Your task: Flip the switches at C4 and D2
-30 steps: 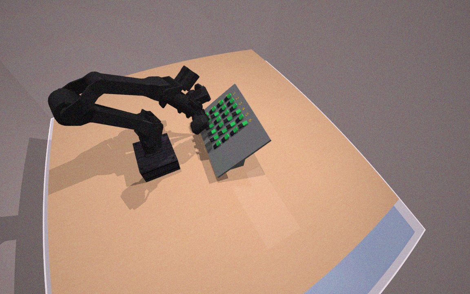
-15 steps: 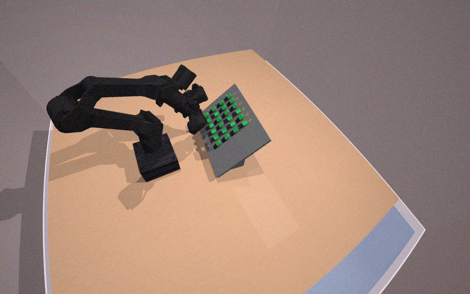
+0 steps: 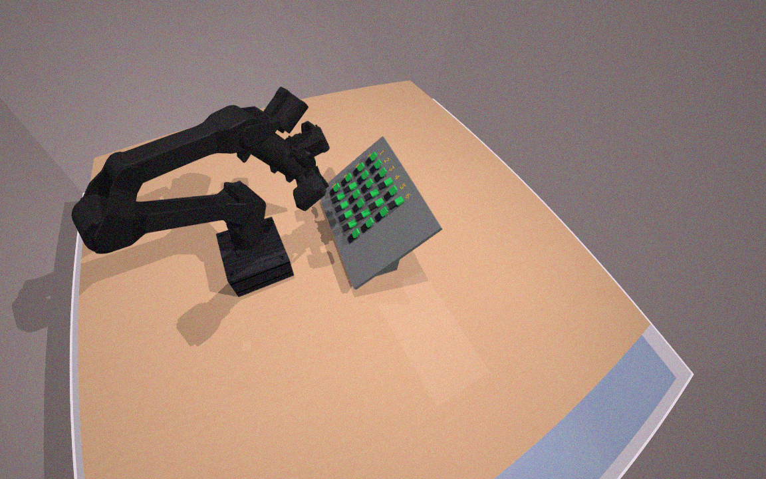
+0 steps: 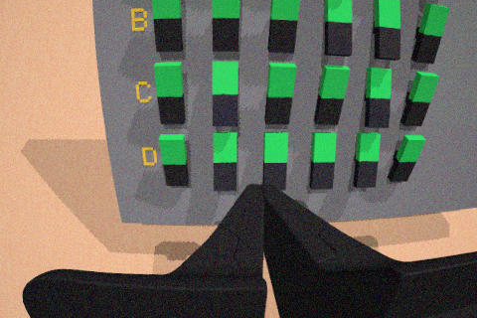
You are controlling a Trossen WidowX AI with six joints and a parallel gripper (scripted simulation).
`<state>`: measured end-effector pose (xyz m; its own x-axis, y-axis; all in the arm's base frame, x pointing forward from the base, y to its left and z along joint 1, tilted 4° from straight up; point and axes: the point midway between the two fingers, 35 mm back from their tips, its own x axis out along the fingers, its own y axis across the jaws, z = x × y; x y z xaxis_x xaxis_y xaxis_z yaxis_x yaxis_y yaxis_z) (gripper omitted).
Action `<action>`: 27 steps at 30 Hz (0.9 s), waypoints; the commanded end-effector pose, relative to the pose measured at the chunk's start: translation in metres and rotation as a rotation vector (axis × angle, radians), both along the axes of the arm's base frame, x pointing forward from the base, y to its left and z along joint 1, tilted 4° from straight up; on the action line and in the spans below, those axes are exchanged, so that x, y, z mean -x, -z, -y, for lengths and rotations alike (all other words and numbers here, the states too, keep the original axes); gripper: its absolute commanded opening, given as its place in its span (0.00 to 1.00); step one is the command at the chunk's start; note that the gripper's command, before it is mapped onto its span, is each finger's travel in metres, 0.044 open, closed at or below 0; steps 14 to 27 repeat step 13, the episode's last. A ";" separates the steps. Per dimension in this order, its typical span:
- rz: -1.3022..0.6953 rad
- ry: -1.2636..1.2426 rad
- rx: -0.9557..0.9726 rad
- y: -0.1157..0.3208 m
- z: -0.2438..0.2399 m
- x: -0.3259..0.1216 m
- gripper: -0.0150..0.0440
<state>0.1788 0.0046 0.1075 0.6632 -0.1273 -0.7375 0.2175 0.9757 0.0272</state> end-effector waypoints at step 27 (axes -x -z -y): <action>0.040 -0.003 0.008 -0.035 0.038 -0.015 0.25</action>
